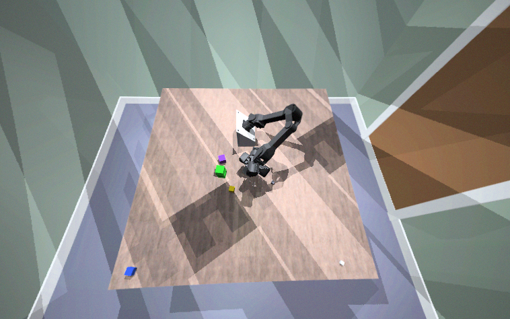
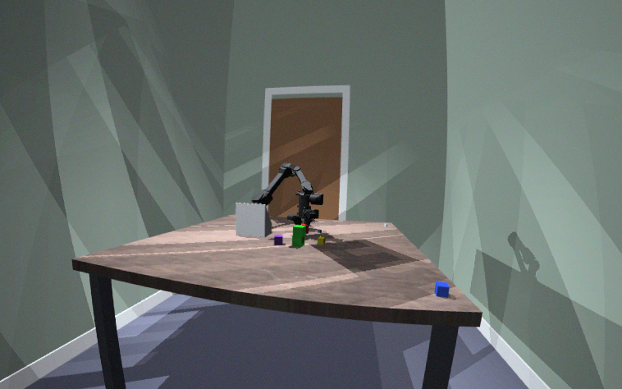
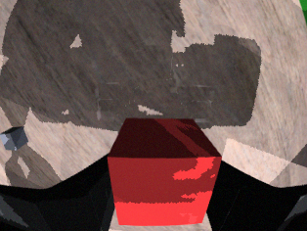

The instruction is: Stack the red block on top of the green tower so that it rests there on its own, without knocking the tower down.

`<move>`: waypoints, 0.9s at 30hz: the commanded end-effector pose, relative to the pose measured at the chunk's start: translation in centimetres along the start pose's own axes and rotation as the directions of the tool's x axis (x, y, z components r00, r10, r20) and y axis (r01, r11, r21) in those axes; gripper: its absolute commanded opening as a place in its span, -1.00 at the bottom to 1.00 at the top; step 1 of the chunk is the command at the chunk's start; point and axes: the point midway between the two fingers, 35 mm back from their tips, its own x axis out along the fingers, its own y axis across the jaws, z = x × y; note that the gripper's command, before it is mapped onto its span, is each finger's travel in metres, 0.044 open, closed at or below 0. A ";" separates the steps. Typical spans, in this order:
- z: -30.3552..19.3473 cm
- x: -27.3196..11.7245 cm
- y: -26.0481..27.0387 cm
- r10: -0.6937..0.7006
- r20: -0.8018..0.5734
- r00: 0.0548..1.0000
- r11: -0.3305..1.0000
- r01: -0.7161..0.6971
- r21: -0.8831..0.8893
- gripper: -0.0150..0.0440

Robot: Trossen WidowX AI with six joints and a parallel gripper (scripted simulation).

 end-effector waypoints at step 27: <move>0.9 -10.5 -0.3 -0.002 0.015 1.000 1.000 0.002 -0.006 -0.49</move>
